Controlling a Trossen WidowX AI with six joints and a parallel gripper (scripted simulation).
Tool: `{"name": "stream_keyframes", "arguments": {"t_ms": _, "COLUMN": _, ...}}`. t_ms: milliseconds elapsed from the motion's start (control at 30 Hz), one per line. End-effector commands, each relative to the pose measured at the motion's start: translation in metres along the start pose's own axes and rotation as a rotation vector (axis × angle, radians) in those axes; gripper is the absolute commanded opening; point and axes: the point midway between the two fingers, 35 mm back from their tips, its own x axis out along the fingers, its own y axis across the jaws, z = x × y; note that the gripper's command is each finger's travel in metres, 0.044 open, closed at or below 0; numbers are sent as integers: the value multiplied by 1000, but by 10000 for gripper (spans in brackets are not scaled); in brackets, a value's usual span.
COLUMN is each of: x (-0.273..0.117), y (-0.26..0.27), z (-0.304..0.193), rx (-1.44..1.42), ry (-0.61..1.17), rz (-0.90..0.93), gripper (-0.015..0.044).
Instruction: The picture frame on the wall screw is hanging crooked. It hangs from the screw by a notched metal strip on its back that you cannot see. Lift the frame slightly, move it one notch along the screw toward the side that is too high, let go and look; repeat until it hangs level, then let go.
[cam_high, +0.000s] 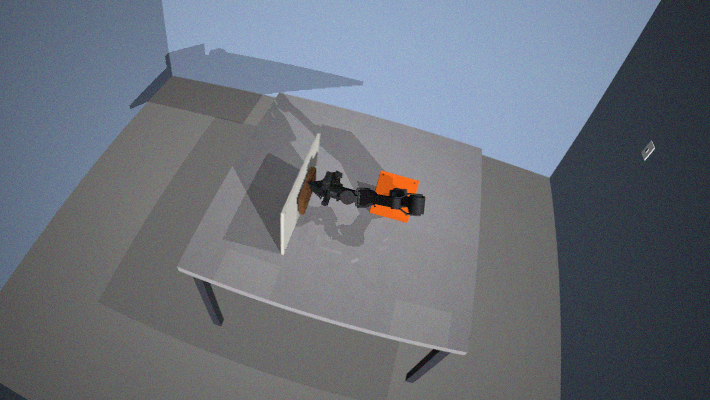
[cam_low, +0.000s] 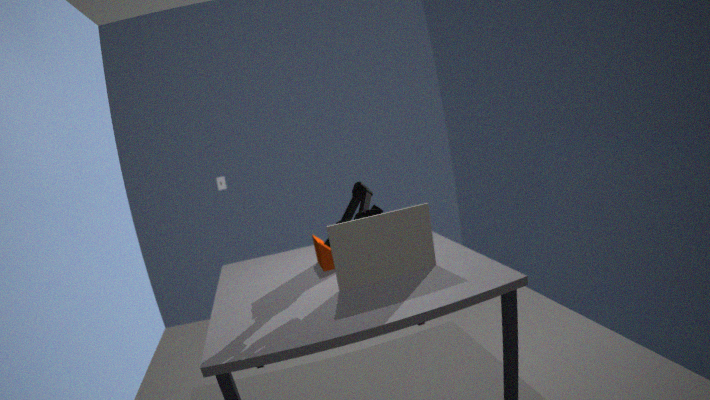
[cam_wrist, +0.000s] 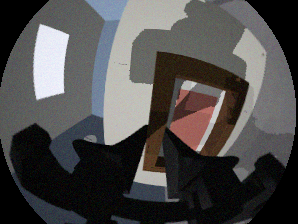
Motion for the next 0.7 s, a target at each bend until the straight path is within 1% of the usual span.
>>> {"name": "stream_keyframes", "arguments": {"t_ms": 0, "x": 0, "y": 0, "z": 0, "rx": 5, "ry": 0, "rz": 0, "gripper": 0}}
{"name": "stream_keyframes", "arguments": {"t_ms": 667, "x": 0, "y": -1, "z": 0, "rx": 136, "ry": 1, "rz": 0, "gripper": 0}}
